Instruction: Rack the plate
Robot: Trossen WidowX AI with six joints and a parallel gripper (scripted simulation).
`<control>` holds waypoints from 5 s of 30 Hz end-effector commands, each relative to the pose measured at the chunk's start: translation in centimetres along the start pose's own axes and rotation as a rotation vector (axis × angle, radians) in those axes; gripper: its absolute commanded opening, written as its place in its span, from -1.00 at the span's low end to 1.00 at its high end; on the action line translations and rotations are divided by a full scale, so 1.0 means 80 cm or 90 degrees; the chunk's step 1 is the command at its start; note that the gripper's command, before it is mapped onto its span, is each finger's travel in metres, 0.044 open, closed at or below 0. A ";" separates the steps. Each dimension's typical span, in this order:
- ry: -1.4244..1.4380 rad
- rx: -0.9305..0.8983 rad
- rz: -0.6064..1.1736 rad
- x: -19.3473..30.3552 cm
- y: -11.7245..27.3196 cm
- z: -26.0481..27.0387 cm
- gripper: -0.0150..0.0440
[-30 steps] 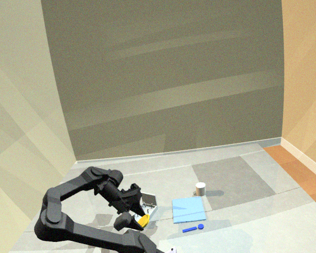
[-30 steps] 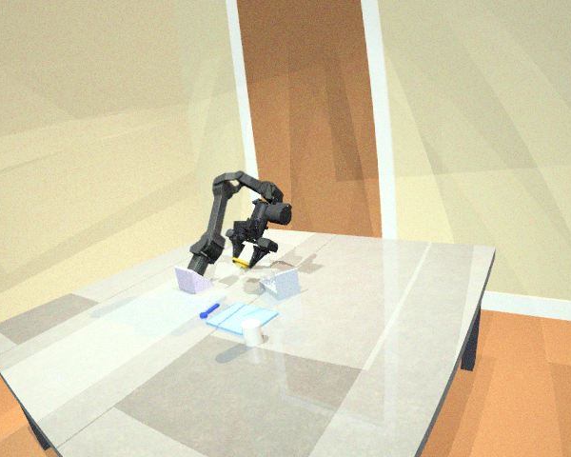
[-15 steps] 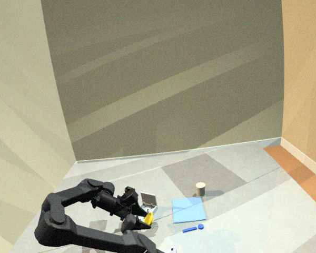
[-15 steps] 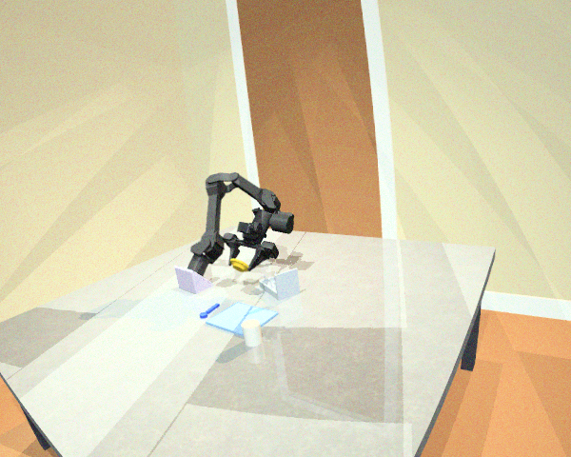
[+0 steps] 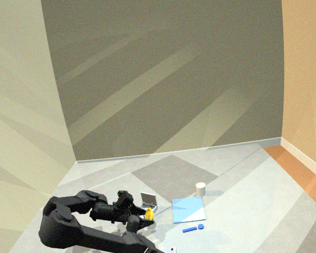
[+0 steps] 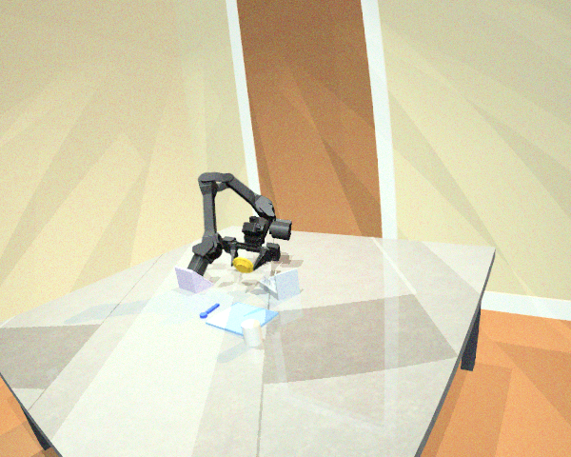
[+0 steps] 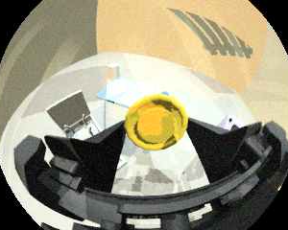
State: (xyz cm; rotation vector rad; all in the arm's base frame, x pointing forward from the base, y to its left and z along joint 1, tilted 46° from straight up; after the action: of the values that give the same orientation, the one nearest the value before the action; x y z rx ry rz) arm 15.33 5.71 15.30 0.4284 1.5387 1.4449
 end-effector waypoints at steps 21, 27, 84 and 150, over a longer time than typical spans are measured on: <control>0.046 -0.227 -0.232 0.024 0.012 0.001 -0.49; 0.043 -0.293 -0.277 0.031 0.017 0.000 -0.49; -0.006 -0.478 -0.357 0.060 -0.007 0.029 -0.49; 0.009 -0.469 -0.370 -0.058 0.038 0.011 0.86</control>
State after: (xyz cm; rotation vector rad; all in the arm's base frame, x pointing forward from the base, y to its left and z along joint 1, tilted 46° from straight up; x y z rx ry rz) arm 17.58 4.67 18.71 -0.4023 0.9261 1.4127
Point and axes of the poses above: the point midway between the two fingers, 35 mm back from their tips, its own y axis back along the fingers, its own z axis across the jaws, x = y × z, the point moved 6 cm from there along y, back along the fingers, and after that the axes turned 6 degrees about y, right-handed, at the moved point
